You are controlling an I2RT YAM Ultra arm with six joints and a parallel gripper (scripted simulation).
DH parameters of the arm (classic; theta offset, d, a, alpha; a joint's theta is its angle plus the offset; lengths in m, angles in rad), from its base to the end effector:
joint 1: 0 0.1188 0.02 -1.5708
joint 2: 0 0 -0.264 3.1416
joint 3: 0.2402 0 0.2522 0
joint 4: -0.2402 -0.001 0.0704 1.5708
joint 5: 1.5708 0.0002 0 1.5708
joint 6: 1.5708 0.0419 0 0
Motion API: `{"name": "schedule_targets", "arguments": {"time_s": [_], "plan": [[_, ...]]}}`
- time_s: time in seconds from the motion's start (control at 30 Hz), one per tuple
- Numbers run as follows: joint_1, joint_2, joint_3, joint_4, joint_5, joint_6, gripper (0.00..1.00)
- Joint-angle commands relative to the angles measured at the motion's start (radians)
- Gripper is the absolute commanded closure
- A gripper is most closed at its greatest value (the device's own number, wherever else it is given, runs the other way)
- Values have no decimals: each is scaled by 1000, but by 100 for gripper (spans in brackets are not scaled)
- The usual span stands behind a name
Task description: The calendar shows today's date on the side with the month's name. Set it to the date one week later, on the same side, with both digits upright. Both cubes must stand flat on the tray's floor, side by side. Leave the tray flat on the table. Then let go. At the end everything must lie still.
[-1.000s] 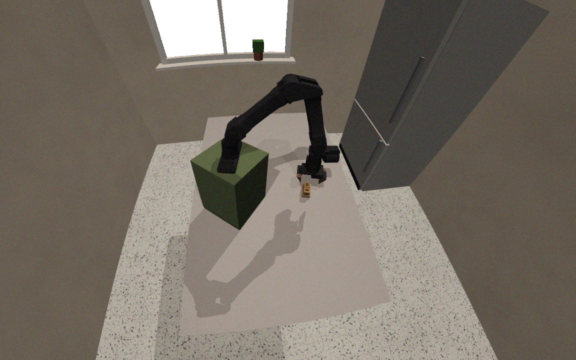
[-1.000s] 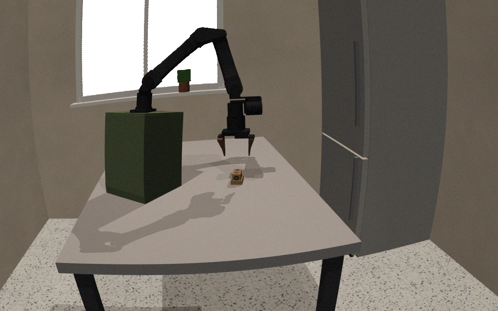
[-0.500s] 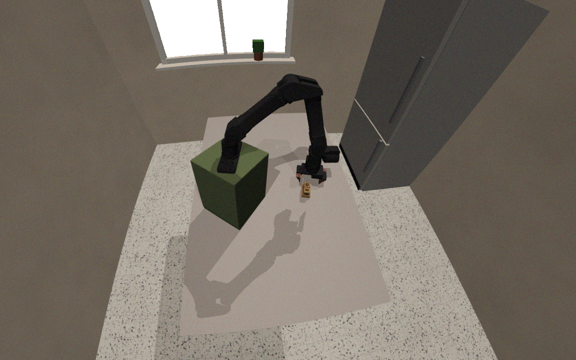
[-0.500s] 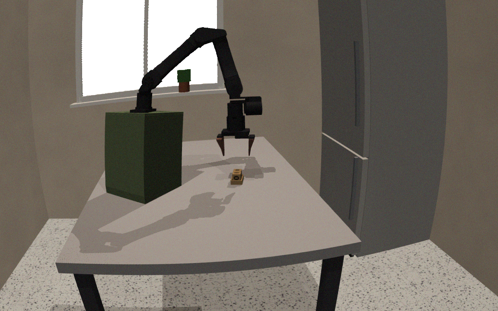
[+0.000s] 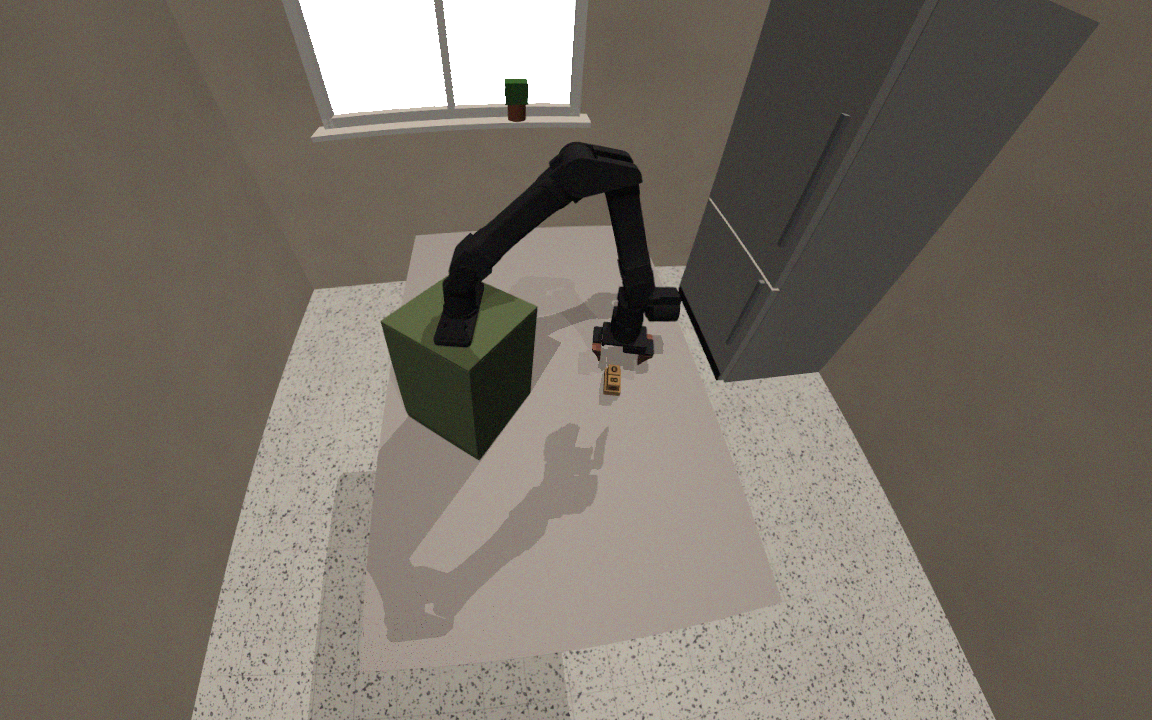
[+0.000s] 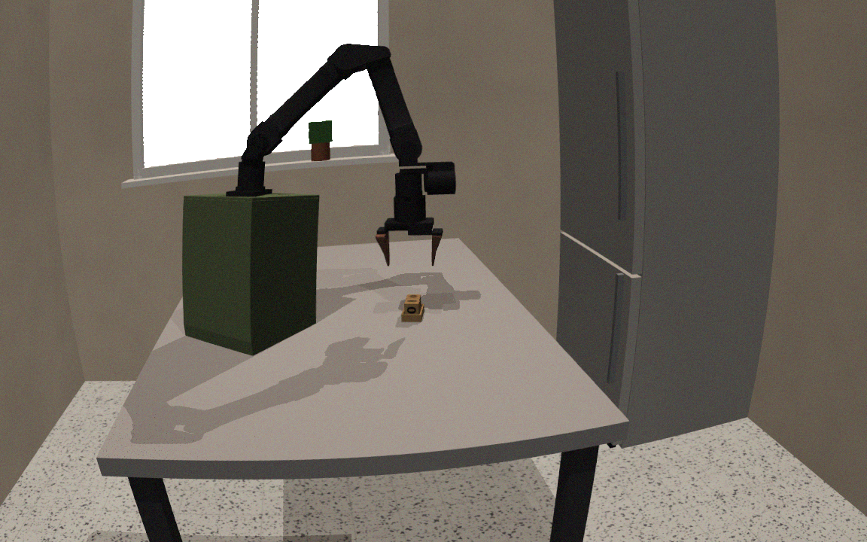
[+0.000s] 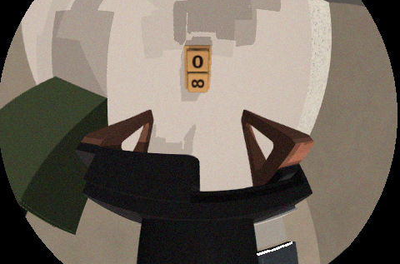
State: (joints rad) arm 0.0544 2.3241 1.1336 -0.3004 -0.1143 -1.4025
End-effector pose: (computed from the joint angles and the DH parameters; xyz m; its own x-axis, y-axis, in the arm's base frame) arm 0.3551 0.0251 -0.0055 -0.1045 -0.9866 -0.1254 -0.9918 0.1127 -0.0596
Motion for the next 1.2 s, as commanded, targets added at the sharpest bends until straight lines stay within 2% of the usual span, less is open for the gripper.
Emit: {"name": "schedule_targets", "arguments": {"time_s": [0.0,0.17,0.47,1.17], "plan": [[-6,-56,0,-45,-7,-4,0],[-15,-133,-4,-120,-7,-13,0],[-23,-204,2,-197,-8,-21,0],[-24,-213,3,-208,-8,-23,0]]}}
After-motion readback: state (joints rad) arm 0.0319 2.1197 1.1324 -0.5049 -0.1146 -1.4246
